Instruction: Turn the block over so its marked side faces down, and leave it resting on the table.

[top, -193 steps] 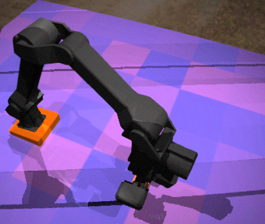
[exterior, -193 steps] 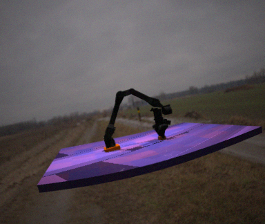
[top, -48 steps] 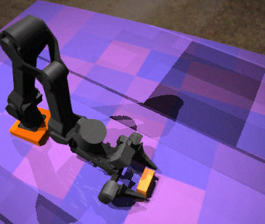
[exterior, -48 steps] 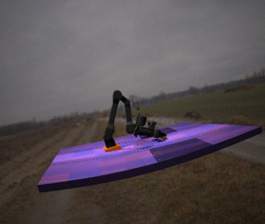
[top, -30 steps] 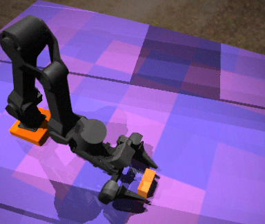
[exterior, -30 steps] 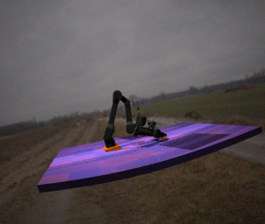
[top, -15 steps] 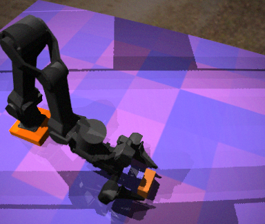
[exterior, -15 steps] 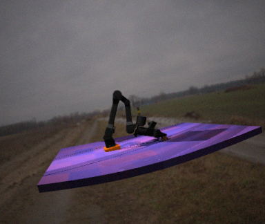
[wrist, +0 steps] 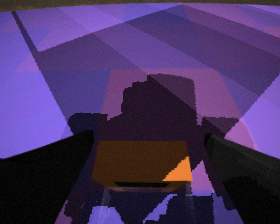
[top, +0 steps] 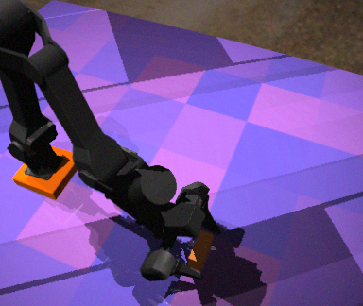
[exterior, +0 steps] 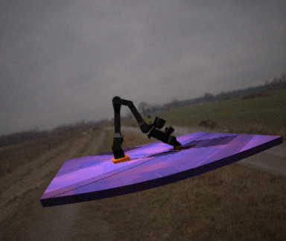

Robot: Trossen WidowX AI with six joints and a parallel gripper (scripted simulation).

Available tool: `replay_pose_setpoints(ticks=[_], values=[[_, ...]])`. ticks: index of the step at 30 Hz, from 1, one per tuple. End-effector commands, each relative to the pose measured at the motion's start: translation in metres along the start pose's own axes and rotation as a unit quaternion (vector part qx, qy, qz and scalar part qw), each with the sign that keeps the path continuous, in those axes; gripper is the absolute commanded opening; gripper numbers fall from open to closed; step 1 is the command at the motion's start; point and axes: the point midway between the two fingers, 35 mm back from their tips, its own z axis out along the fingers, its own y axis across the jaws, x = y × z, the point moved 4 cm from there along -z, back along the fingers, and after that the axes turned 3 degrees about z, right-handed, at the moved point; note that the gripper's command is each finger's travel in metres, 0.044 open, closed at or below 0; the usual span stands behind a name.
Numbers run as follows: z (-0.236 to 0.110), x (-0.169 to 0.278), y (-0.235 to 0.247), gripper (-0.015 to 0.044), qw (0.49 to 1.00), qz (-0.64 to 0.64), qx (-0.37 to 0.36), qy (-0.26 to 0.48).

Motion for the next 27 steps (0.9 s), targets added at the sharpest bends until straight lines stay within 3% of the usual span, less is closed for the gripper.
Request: replay_pose_setpoints(ticks=[1,5,18,27], values=[[-0.047,-0.042,0.007,0.044,0.993,-0.016,0.009,0.12],[-0.063,-0.043,0.009,0.044,0.987,-0.018,0.008,0.158],[-0.063,-0.043,0.009,0.044,0.987,-0.018,0.008,0.161],[-0.045,-0.078,0.01,0.044,0.959,-0.013,0.015,0.283]])
